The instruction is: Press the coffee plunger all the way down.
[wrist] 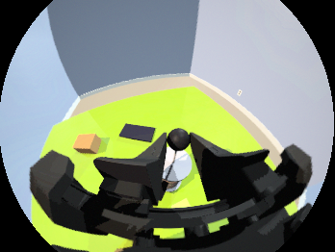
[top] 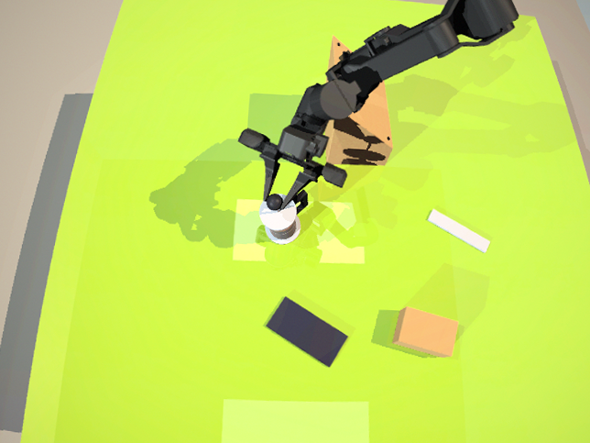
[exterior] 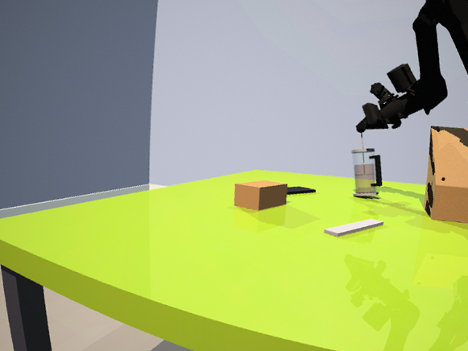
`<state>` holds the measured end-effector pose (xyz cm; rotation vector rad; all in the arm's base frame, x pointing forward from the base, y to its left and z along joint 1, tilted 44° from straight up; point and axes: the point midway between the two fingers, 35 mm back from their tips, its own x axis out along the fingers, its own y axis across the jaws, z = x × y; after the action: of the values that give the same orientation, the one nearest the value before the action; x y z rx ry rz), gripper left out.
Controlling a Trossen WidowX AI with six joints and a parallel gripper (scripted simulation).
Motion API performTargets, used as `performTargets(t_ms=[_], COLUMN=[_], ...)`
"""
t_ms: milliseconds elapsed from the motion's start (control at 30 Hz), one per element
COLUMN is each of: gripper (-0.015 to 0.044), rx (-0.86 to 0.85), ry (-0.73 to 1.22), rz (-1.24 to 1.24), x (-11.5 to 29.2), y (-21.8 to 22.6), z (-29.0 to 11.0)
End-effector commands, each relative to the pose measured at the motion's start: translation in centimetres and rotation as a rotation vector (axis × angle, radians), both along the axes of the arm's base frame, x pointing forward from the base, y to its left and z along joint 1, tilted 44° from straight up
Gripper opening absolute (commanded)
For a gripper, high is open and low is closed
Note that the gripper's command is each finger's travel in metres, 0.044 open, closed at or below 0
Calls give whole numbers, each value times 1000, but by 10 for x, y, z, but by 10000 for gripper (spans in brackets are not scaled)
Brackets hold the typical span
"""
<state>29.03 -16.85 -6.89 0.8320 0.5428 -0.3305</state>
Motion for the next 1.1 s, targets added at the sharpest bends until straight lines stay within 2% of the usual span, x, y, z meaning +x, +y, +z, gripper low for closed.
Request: performTargets(t_ms=[0,1067], gripper=[115,115], rx=[64,64], ry=[46,42], rz=[31,31], x=[-5,15], y=[24,17], z=[-20,-28])
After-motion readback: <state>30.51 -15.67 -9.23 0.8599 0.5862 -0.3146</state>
